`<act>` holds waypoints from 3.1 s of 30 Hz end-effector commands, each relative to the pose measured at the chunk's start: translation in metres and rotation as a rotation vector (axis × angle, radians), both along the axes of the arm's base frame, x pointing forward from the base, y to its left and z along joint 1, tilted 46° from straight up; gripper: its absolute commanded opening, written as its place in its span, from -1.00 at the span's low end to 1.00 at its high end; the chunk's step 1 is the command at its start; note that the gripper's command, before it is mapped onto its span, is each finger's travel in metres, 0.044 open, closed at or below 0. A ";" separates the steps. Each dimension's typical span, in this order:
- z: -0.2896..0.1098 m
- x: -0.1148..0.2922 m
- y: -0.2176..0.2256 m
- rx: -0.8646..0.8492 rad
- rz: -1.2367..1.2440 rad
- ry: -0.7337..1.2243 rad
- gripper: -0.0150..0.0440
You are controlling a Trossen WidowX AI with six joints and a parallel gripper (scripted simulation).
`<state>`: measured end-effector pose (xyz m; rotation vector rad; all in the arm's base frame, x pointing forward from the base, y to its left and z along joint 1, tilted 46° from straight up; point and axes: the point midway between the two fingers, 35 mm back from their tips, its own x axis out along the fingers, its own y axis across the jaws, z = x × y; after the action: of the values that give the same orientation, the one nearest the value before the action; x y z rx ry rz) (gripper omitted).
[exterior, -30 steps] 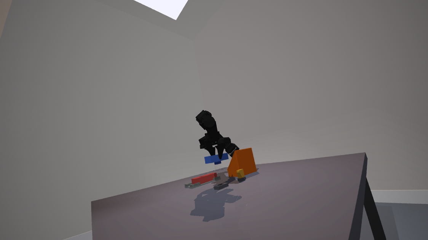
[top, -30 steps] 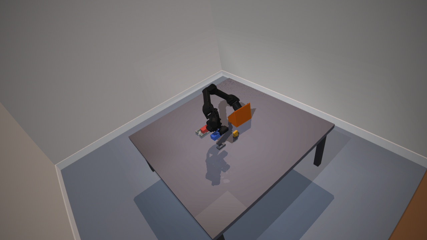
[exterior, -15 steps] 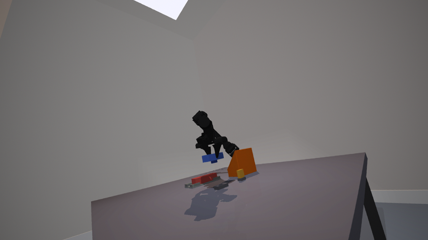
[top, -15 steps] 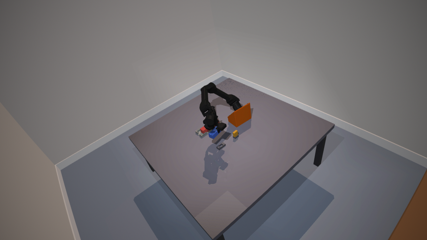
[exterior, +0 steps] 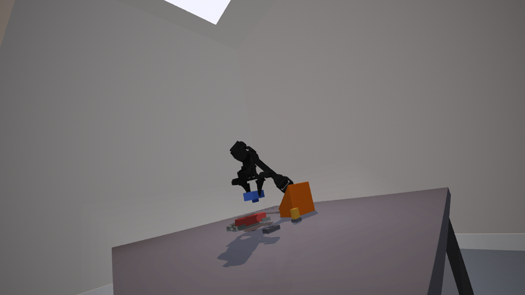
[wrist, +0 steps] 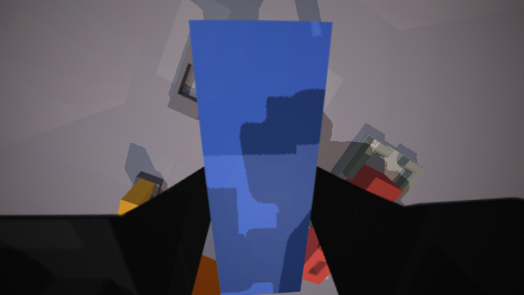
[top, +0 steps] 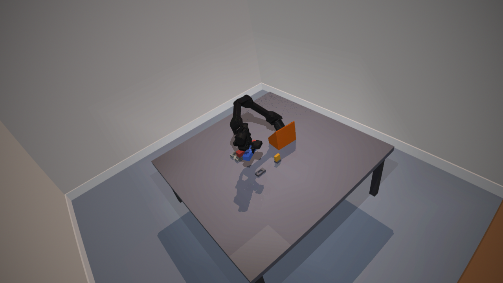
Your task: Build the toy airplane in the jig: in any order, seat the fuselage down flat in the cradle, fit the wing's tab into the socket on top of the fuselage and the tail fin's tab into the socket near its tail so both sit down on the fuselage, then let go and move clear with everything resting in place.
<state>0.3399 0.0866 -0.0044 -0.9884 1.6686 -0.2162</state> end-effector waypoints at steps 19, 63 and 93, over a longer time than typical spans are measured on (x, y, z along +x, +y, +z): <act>0.044 -0.007 -0.059 0.006 0.307 0.286 -0.49; 0.097 -0.054 -0.151 -0.010 0.778 0.785 0.04; 0.082 -0.054 -0.167 -0.010 0.779 0.784 0.17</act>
<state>0.2858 -0.0765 0.0811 -1.7814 1.7894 0.7671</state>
